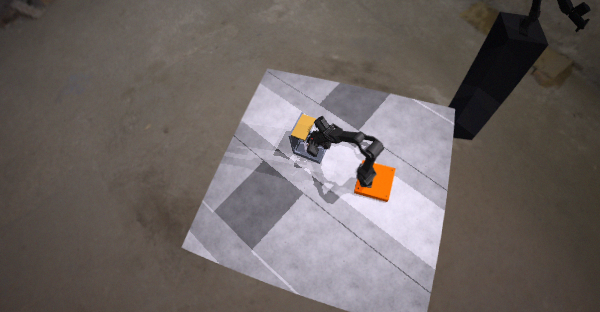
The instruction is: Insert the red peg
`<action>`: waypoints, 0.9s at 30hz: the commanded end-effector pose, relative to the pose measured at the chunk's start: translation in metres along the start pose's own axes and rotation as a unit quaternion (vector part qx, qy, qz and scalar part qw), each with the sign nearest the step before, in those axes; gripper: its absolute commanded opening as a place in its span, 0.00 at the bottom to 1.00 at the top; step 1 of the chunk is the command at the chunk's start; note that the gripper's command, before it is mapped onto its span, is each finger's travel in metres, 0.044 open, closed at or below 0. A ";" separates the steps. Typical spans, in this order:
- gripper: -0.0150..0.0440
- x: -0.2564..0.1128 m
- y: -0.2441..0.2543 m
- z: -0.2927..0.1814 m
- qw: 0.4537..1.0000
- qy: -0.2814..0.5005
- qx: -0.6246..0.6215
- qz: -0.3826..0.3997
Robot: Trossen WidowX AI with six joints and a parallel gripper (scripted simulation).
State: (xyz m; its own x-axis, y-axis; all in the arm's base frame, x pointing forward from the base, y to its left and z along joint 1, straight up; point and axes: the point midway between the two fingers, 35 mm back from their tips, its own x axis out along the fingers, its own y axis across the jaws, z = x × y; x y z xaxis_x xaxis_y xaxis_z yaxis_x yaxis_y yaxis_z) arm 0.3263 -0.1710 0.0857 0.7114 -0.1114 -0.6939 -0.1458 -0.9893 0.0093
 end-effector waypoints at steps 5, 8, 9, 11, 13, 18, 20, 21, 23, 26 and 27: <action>0.25 0.003 0.001 -0.005 1.000 0.002 0.001 0.003; 0.25 0.003 0.001 -0.006 1.000 0.002 0.001 0.003; 0.25 0.004 0.001 -0.006 1.000 0.002 0.001 0.003; 0.25 0.004 0.001 -0.007 1.000 0.002 0.001 0.003; 0.25 0.005 0.001 -0.007 1.000 0.002 0.001 0.003; 0.25 0.006 0.001 -0.009 1.000 0.002 0.001 0.003; 0.25 0.007 0.001 -0.009 1.000 0.002 0.001 0.003; 0.25 0.007 0.001 -0.010 1.000 0.002 0.001 0.003; 0.25 0.008 0.001 -0.010 1.000 0.002 0.001 0.003; 0.25 0.009 0.001 -0.011 1.000 0.002 0.001 0.003; 0.25 0.009 0.001 -0.011 1.000 0.002 0.001 0.003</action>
State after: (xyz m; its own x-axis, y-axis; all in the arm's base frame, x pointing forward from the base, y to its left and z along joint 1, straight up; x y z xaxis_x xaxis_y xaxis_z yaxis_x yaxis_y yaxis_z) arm 0.3378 -0.1725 0.0860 0.7118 -0.1113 -0.6935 -0.1457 -0.9893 0.0092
